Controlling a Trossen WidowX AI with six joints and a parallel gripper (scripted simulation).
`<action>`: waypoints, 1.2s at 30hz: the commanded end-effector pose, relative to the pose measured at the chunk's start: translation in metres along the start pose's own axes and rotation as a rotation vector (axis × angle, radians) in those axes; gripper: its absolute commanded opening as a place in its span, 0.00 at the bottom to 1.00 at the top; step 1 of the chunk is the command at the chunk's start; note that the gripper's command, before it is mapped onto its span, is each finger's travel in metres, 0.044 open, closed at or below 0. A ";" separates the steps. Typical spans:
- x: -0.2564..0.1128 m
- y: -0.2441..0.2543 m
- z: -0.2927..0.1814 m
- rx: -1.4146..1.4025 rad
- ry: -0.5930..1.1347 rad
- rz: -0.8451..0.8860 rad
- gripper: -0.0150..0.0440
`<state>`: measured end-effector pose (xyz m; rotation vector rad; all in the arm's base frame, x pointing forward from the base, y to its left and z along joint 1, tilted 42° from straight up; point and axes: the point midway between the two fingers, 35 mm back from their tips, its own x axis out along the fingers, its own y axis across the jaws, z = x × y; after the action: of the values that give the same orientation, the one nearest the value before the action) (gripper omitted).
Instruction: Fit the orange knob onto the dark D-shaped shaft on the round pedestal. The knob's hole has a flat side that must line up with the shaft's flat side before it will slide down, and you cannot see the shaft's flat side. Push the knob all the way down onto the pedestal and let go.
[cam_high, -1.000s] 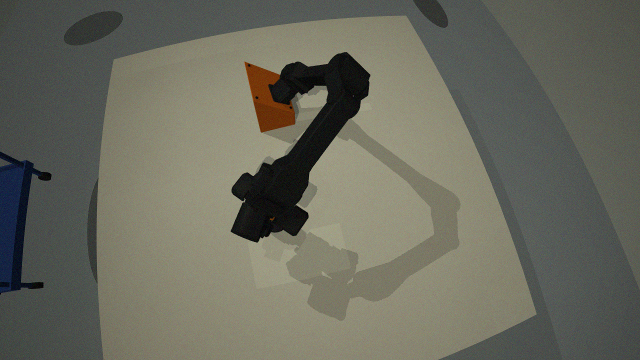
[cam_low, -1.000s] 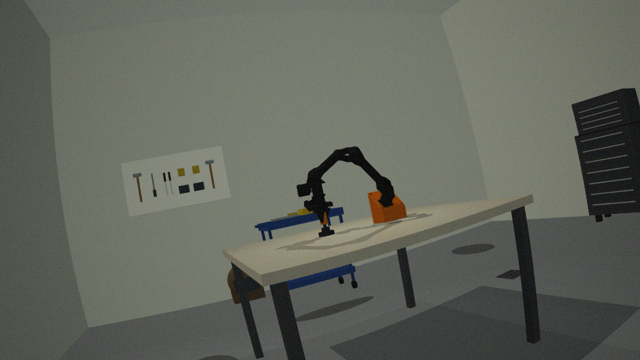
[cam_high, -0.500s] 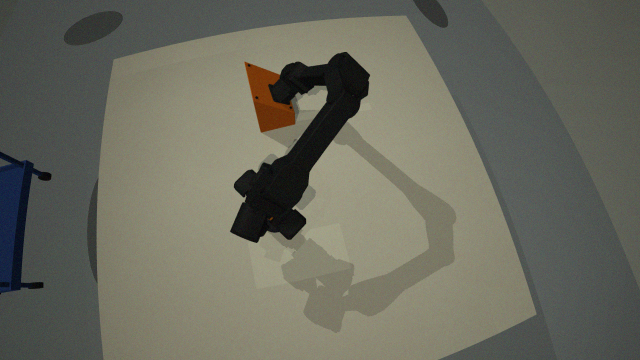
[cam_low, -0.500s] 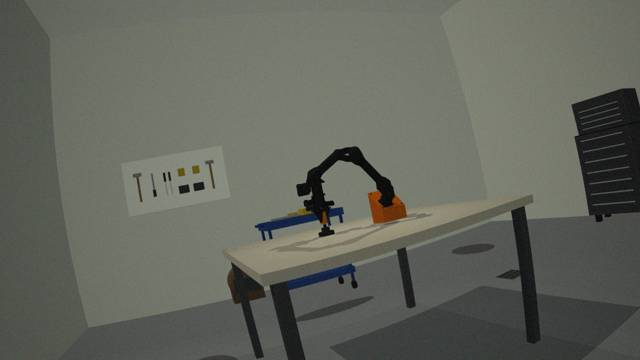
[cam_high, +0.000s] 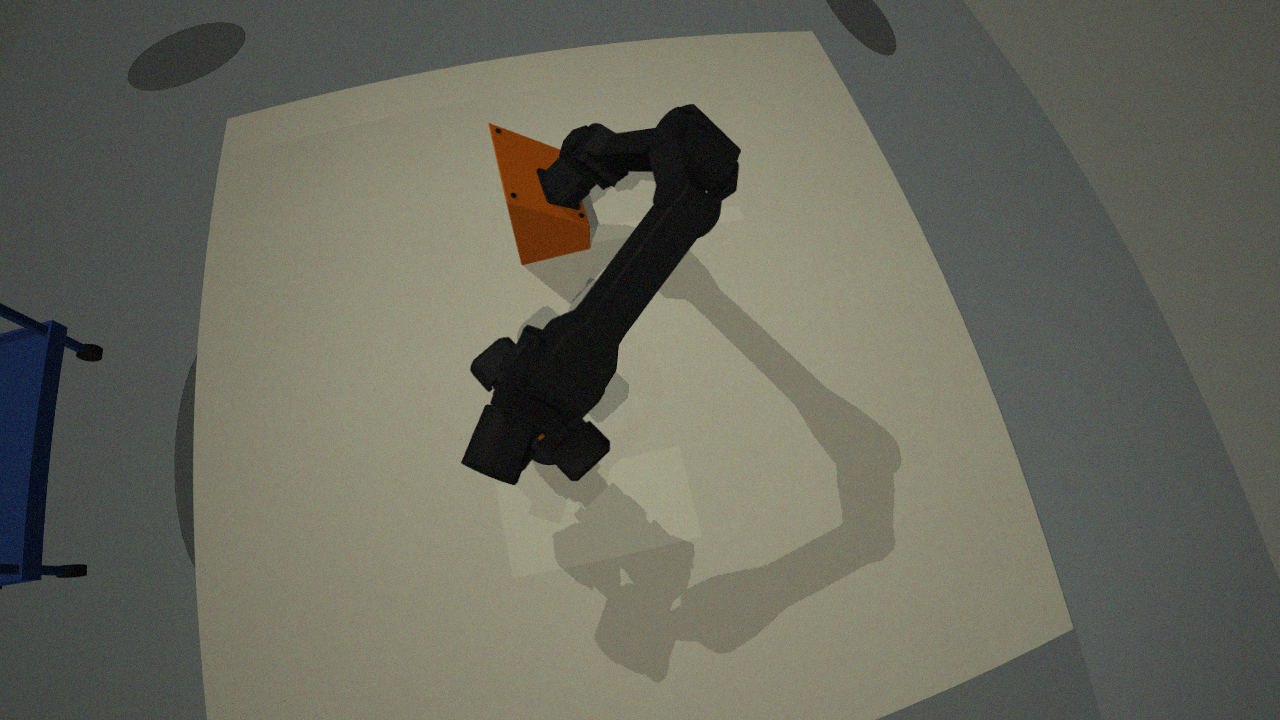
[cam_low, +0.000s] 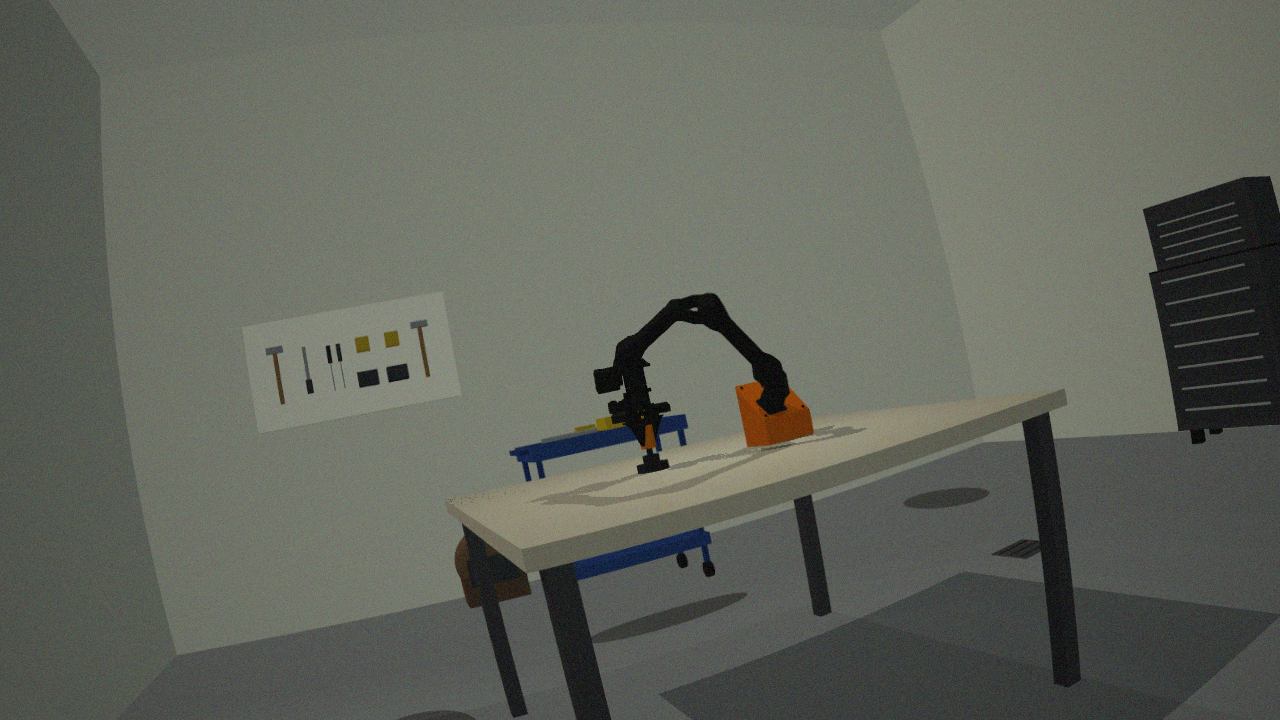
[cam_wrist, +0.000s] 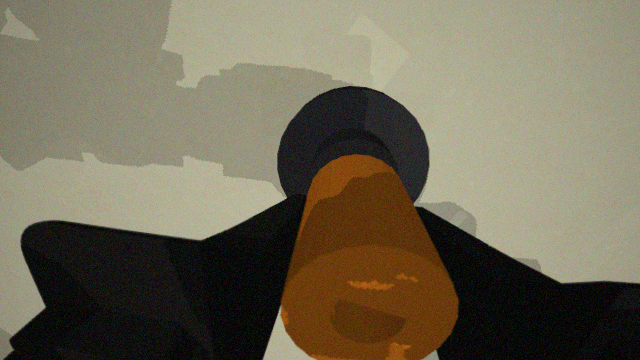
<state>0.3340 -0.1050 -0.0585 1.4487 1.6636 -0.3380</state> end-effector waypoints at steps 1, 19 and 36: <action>0.001 0.000 0.000 0.003 -0.001 0.000 0.25; -0.004 0.002 0.001 0.127 -0.001 0.000 0.25; 0.000 0.000 0.000 0.212 -0.001 0.000 0.25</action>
<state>0.3340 -0.1050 -0.0586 1.6007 1.6672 -0.5251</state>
